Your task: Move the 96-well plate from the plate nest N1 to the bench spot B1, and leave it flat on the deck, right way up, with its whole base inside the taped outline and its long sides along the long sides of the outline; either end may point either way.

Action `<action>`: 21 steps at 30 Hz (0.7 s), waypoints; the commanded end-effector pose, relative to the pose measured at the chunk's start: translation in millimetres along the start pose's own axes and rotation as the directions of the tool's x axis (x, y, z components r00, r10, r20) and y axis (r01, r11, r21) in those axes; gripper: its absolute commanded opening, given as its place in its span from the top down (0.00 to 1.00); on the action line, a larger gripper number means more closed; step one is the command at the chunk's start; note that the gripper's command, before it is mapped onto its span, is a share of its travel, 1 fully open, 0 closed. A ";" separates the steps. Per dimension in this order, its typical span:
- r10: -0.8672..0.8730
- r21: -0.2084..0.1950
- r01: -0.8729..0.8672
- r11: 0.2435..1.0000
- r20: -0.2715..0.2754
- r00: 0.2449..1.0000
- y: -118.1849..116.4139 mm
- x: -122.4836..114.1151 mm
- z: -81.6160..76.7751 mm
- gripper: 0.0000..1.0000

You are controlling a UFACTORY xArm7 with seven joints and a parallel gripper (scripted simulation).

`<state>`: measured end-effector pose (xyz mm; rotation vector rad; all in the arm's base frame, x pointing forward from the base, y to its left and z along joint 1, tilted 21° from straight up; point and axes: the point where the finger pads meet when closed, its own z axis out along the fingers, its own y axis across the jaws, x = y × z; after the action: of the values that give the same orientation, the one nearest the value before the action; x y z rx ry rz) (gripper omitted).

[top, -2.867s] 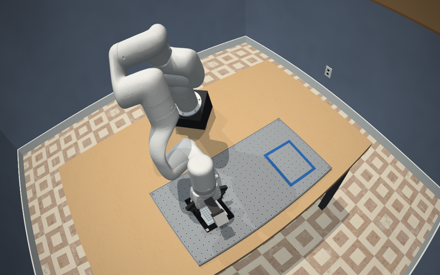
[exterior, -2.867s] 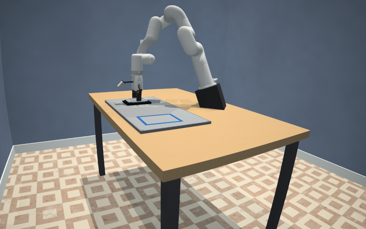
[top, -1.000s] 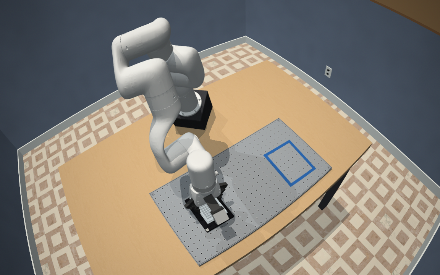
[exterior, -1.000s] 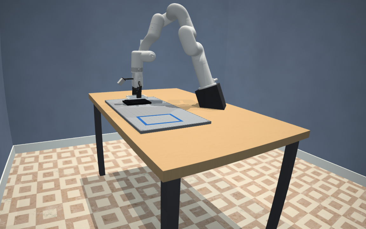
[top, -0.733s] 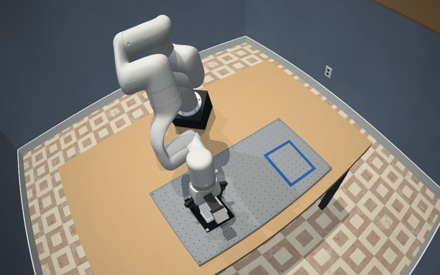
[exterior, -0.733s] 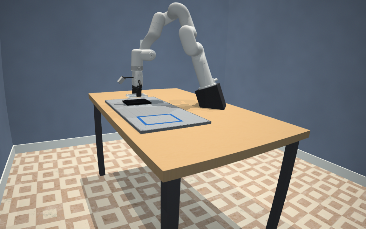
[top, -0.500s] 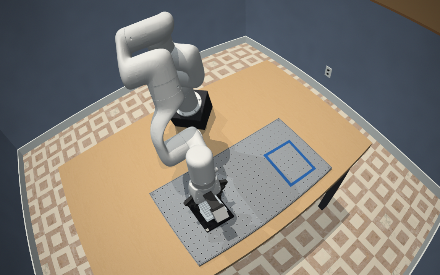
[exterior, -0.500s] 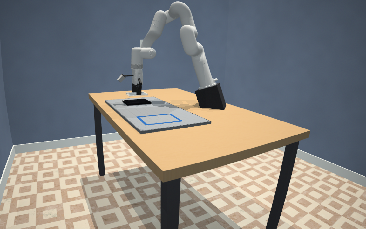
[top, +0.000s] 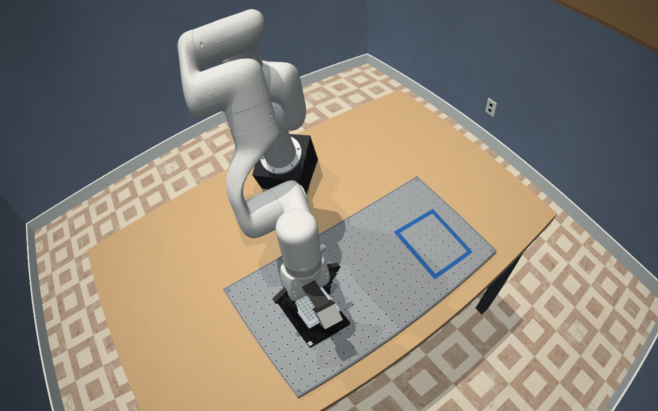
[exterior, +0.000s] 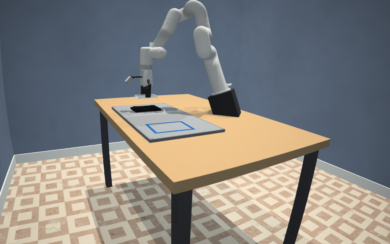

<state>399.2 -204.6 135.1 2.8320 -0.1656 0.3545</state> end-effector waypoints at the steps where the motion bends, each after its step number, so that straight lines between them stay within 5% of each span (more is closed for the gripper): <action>1: -0.001 0.001 0.001 1.000 -0.003 1.000 0.6 1.2 -7.2 1.00; 21: -0.001 0.001 0.001 1.000 -0.003 1.000 0.6 1.2 -19.4 1.00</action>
<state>394.8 -199.5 152.0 2.8342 -0.1651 0.3538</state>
